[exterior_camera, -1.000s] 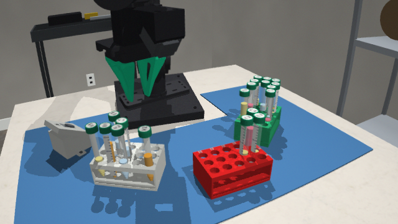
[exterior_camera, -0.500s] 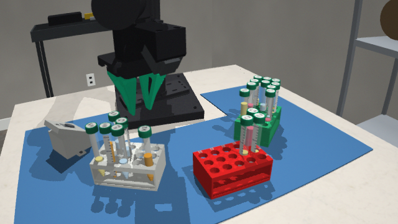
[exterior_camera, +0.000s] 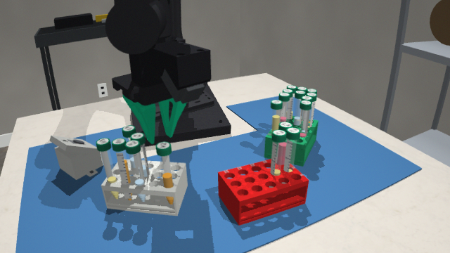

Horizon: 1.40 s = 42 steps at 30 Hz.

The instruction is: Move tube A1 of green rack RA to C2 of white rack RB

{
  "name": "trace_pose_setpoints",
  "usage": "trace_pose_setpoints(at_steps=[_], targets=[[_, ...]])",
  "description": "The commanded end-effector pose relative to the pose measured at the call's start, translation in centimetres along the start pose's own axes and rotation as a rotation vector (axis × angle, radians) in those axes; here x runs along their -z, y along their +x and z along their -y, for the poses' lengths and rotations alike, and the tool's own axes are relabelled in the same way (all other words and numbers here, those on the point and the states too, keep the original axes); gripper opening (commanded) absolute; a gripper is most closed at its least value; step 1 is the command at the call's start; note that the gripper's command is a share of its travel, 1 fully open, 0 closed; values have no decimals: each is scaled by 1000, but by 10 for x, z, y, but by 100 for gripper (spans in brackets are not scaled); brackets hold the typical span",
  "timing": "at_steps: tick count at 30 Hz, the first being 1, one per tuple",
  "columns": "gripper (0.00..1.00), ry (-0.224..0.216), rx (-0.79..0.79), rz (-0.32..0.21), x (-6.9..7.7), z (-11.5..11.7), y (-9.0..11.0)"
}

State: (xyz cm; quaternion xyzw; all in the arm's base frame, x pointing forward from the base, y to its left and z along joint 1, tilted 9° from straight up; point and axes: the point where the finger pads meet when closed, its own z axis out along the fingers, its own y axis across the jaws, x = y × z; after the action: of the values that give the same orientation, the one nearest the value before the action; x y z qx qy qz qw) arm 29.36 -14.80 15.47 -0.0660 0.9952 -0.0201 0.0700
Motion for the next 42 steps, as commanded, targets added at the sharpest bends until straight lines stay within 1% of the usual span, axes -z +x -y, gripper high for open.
trace_pose_setpoints(at_steps=[1, 19, 42], targets=[[30, 17, 1, 24, 3, 3, -5], [30, 16, 1, 24, -1, 1, -3], [30, 16, 1, 24, -10, 1, -2]])
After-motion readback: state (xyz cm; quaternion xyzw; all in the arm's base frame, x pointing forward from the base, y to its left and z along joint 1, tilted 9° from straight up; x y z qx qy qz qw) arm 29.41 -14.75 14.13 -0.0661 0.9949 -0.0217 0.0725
